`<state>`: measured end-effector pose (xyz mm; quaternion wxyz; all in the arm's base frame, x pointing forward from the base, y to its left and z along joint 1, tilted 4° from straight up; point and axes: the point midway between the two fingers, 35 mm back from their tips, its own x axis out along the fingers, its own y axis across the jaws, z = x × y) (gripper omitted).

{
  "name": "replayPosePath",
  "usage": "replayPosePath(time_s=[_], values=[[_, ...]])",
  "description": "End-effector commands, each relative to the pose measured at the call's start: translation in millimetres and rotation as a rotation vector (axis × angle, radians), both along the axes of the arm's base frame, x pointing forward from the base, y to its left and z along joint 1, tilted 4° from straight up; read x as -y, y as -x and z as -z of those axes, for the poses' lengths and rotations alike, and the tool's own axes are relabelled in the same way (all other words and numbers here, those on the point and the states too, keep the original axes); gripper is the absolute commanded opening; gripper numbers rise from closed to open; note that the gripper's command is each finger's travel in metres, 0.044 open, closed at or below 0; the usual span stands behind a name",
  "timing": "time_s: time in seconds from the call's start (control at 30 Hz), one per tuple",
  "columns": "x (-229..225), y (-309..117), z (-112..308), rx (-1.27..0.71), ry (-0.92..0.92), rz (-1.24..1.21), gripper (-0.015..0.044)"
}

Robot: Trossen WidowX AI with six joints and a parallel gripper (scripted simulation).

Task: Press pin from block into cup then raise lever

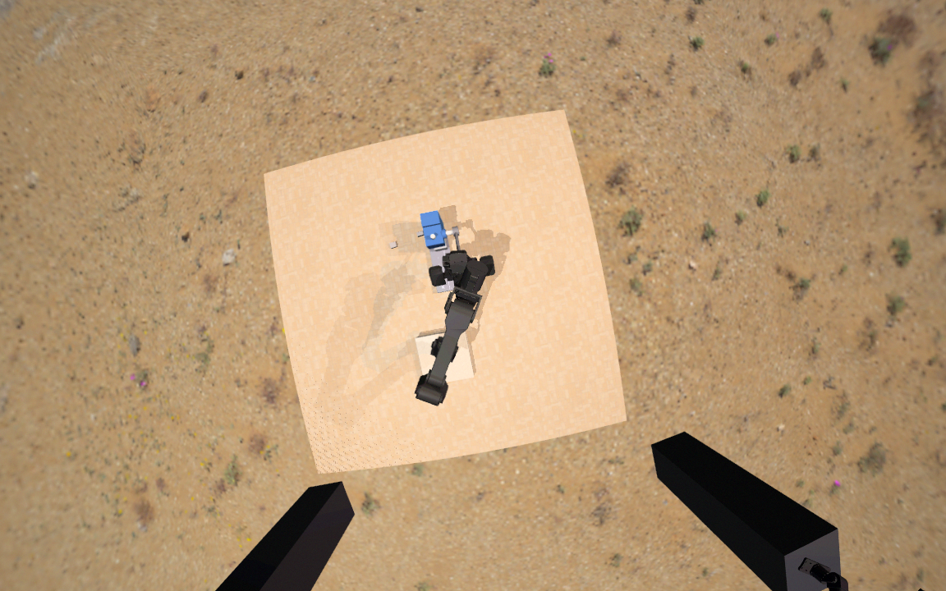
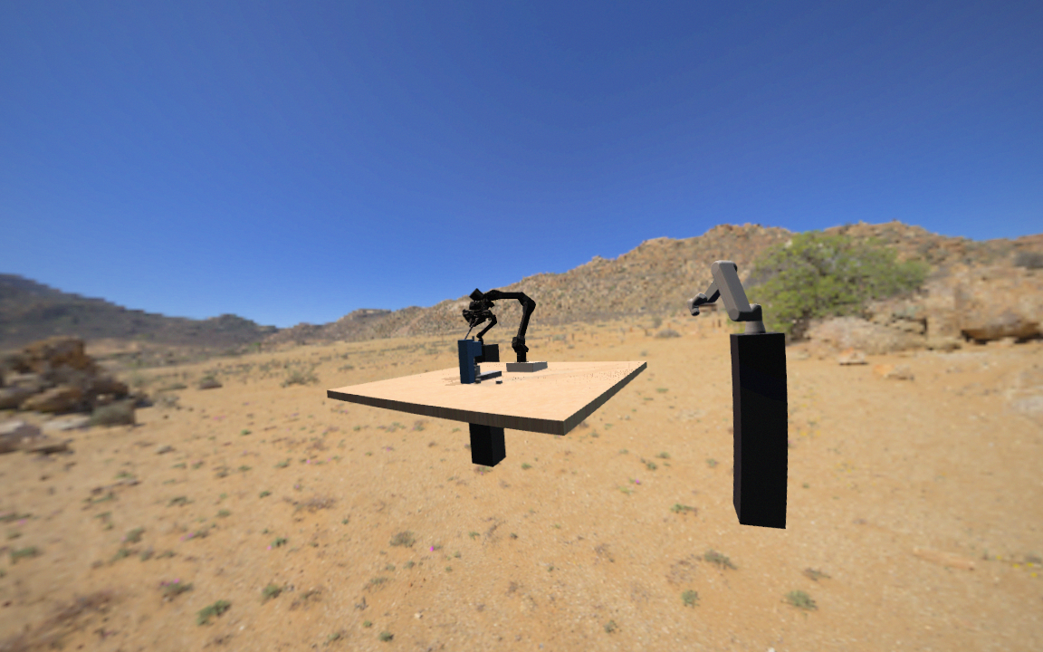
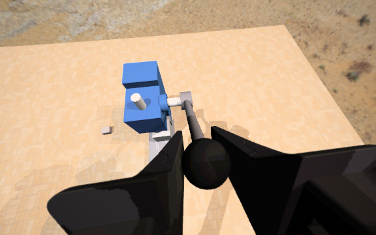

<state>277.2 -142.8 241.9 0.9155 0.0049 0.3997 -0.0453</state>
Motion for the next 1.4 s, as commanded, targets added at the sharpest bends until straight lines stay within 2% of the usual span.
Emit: replayPosePath(time_s=[0.0, 1.37], values=[[-0.2, 6.2, 6.3, -0.019, -0.005, 0.006, 0.0], [-1.0, 18.4, 20.1, -0.02, -0.005, 0.006, 0.0]])
